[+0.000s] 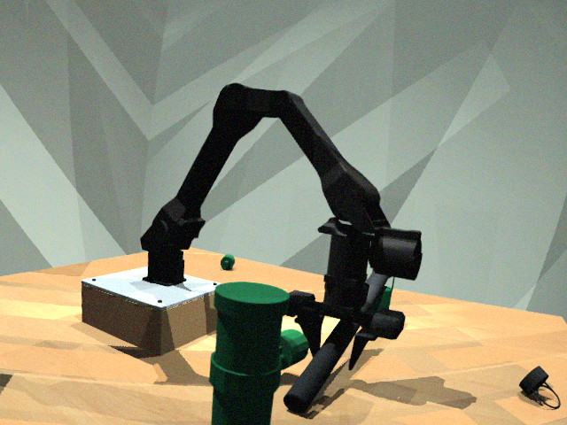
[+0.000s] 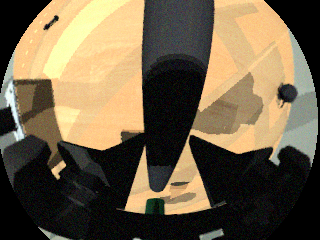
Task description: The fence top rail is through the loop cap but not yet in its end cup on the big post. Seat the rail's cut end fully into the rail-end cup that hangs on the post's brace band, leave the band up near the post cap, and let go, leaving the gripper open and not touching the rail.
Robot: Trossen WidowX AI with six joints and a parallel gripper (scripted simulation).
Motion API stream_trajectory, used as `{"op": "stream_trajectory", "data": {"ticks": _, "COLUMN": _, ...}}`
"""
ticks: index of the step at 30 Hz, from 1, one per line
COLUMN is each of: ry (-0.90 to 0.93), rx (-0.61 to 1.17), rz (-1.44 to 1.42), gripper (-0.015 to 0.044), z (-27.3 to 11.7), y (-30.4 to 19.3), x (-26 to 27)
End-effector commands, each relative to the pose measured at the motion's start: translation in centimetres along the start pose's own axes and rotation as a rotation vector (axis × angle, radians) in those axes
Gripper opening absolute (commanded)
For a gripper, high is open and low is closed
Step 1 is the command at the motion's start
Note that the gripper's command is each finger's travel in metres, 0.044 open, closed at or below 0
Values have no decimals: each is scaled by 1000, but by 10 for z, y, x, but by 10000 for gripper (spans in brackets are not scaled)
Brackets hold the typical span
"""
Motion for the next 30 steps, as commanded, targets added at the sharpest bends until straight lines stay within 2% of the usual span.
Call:
{"op": "stream_trajectory", "data": {"ticks": 1, "ry": 5, "rx": 5, "rz": -3, "gripper": 171, "z": 2, "y": -1, "x": 1}}
{"op": "stream_trajectory", "data": {"ticks": 10, "ry": 5, "rx": 5, "rz": -3, "gripper": 111, "z": 2, "y": -1, "x": 1}}
{"op": "stream_trajectory", "data": {"ticks": 14, "ry": 5, "rx": 5, "rz": -3, "gripper": 6, "z": -2, "y": 0, "x": 1}}
{"op": "stream_trajectory", "data": {"ticks": 19, "ry": 0, "rx": 30, "rz": -3, "gripper": 0, "z": -11, "y": -1, "x": 0}}
{"op": "stream_trajectory", "data": {"ticks": 27, "ry": -47, "rx": 220, "rz": -2, "gripper": 0, "z": -66, "y": -9, "x": -1}}
{"op": "stream_trajectory", "data": {"ticks": 30, "ry": -52, "rx": 238, "rz": -2, "gripper": 0, "z": -72, "y": -10, "x": -1}}
Point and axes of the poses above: the point midway between the two fingers, 35 mm back from their tips, its own z axis out along the fingers, its own x axis across the jaws, y = z × x, the point moved 4 cm from there along -z, back along the fingers, and after that the axes turned 13 degrees about z, right-handed, at the moved point
